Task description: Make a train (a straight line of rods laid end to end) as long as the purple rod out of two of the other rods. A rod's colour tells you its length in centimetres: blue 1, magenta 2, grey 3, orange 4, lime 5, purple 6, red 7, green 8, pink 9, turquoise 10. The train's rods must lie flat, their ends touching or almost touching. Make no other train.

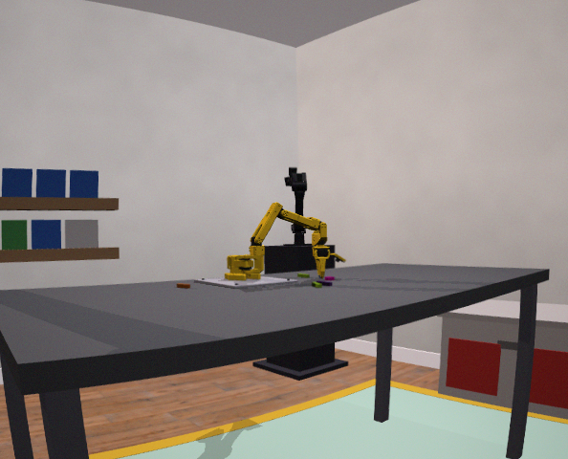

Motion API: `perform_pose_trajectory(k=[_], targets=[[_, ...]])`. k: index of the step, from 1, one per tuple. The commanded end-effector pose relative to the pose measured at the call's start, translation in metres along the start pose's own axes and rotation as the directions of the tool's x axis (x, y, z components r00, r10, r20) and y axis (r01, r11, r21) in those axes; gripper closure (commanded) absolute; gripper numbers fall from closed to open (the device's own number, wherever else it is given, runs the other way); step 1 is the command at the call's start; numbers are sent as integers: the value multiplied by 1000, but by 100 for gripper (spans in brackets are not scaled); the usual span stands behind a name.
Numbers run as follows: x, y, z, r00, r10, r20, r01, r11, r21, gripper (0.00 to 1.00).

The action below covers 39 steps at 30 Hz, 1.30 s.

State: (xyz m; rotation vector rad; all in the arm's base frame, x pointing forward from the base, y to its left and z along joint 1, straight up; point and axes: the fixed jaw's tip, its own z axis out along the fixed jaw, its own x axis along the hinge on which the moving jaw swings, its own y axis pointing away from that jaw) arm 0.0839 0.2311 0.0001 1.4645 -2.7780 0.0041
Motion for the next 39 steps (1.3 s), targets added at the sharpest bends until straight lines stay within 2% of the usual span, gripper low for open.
perform_pose_trajectory(k=[1,11,39], targets=[[4,-3,7,999,15,-29,-15,1000,6,82],[4,-3,7,999,15,-29,-15,1000,6,84],[4,-3,7,999,15,-29,-15,1000,6,99]])
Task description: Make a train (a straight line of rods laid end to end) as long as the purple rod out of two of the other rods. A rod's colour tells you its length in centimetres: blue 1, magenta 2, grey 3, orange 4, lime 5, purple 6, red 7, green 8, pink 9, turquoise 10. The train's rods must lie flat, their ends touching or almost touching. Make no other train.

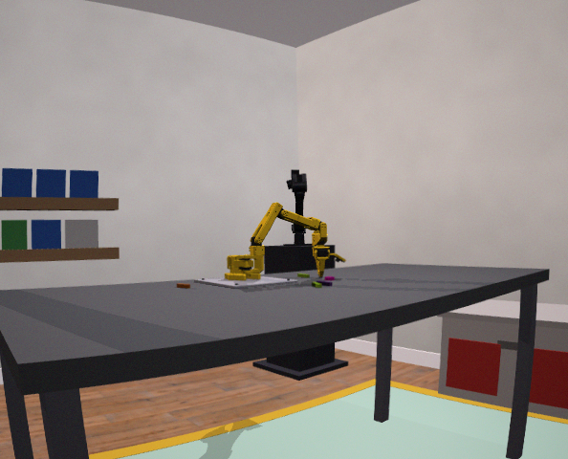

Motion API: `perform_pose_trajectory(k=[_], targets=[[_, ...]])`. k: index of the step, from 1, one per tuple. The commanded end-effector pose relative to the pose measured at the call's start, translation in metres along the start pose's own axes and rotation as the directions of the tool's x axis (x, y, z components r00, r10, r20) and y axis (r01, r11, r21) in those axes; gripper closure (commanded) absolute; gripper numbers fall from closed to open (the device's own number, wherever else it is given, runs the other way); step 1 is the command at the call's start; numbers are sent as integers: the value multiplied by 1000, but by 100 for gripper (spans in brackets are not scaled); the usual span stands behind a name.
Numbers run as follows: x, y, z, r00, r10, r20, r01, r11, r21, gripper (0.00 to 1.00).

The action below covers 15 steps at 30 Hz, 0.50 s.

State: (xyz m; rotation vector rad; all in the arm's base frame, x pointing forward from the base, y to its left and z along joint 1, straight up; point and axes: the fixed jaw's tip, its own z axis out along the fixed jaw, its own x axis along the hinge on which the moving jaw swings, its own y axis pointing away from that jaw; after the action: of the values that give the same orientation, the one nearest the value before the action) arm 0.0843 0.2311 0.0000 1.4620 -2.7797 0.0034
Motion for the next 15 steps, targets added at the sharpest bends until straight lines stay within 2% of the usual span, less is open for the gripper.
perform_pose_trajectory(k=[1,15], targets=[[5,-2,7,999,13,-30,-13,1000,6,99],[5,-2,7,999,13,-30,-13,1000,6,100]])
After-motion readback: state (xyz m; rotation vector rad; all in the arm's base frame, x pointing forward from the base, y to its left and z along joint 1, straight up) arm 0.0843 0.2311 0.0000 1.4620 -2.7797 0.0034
